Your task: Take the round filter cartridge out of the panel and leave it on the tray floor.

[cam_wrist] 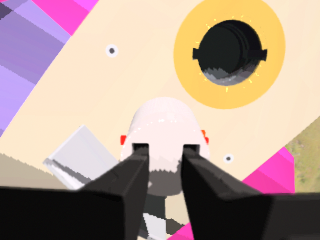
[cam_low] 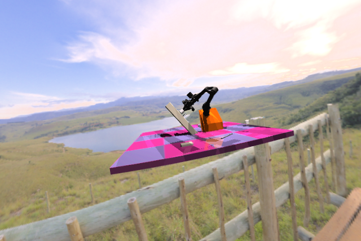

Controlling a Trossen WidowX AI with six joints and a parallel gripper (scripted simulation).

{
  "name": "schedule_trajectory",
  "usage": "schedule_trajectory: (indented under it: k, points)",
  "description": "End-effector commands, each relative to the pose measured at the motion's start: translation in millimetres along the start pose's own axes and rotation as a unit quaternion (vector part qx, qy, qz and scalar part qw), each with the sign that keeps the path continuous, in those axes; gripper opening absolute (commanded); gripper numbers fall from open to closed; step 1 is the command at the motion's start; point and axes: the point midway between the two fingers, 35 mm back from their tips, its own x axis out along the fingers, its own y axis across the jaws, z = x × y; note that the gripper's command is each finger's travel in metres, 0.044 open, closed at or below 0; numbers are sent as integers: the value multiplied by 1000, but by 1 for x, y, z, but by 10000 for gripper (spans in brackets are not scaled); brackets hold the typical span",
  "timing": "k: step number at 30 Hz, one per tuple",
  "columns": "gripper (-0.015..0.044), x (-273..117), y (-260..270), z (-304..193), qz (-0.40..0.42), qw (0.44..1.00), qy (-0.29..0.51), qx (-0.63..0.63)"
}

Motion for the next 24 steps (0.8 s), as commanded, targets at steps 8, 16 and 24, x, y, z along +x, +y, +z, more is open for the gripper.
schedule_trajectory:
  k: [8,16,24]
  points:
    - [92,0,3,-4,1,1000,0,1]
    - [92,1,6,-7,-1,1000,1,1]
    - [92,-6,-35,38,-2,1000,1,0]
